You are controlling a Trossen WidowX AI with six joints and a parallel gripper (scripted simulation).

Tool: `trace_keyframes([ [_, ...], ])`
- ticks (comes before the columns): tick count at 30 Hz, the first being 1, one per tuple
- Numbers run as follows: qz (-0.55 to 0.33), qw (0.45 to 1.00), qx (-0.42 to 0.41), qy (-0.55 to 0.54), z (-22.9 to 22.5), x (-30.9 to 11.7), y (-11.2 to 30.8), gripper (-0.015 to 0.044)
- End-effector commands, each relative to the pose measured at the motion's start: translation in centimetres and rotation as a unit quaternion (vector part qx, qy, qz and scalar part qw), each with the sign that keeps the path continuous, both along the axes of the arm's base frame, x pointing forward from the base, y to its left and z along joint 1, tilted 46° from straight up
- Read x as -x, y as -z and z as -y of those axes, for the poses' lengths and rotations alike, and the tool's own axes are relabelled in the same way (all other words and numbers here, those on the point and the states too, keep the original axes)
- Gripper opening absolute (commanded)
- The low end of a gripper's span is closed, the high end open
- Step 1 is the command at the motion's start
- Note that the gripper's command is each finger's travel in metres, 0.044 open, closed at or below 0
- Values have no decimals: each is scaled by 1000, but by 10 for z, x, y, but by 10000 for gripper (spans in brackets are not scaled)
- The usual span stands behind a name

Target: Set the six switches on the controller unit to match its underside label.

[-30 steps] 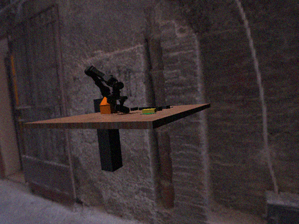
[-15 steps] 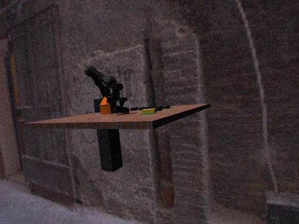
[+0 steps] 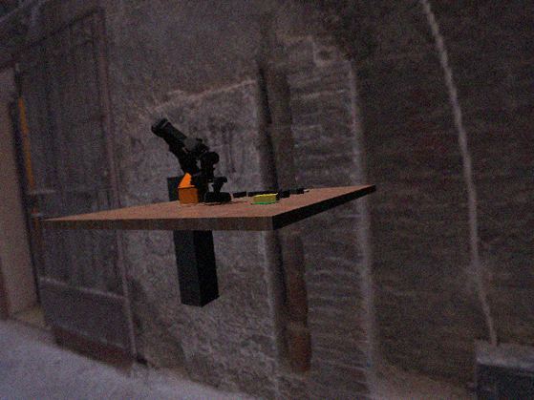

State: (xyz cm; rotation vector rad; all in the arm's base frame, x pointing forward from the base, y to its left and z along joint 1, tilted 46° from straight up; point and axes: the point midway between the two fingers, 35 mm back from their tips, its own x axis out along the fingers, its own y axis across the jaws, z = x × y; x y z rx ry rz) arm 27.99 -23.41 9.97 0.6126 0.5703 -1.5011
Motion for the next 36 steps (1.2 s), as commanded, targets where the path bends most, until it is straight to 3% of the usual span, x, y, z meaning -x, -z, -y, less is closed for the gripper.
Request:
trace_keyframes([
  [1,-3,1000,-6,-7,0,-1,5,337],
  [21,-2,1000,-2,-2,8,0,7,336],
  [25,-2,1000,0,-1,9,0,7,440],
  [33,-2,1000,0,-1,9,0,7,440],
  [36,-2,1000,-3,0,-13,-2,13,440],
])
